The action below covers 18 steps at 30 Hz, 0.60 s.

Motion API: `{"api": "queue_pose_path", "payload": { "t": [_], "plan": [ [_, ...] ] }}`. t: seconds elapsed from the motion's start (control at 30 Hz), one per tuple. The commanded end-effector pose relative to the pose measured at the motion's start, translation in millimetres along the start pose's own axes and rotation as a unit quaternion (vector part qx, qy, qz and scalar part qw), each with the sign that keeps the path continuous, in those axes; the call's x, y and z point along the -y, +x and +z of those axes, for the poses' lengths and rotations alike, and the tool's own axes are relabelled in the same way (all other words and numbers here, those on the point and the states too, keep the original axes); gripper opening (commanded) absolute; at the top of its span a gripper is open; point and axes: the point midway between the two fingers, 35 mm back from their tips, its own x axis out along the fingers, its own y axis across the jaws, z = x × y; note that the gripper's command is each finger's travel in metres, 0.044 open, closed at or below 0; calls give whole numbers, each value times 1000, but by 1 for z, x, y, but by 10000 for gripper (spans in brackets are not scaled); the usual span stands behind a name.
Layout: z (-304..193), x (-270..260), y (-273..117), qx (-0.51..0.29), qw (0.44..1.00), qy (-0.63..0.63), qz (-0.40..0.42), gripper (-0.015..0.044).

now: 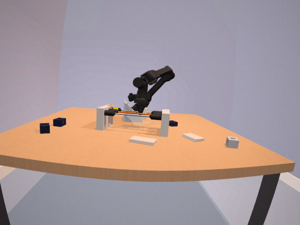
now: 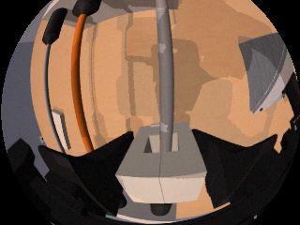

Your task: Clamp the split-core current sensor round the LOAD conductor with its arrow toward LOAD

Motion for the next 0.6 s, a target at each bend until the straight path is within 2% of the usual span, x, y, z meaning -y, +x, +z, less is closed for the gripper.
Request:
{"api": "queue_pose_path", "payload": {
  "t": [0.0,0.43,0.57],
  "plan": [
    [0,0,0,0,1000,0,0,263],
    [0,0,0,0,1000,0,0,263],
    [0,0,0,0,1000,0,0,368]
  ]
}}
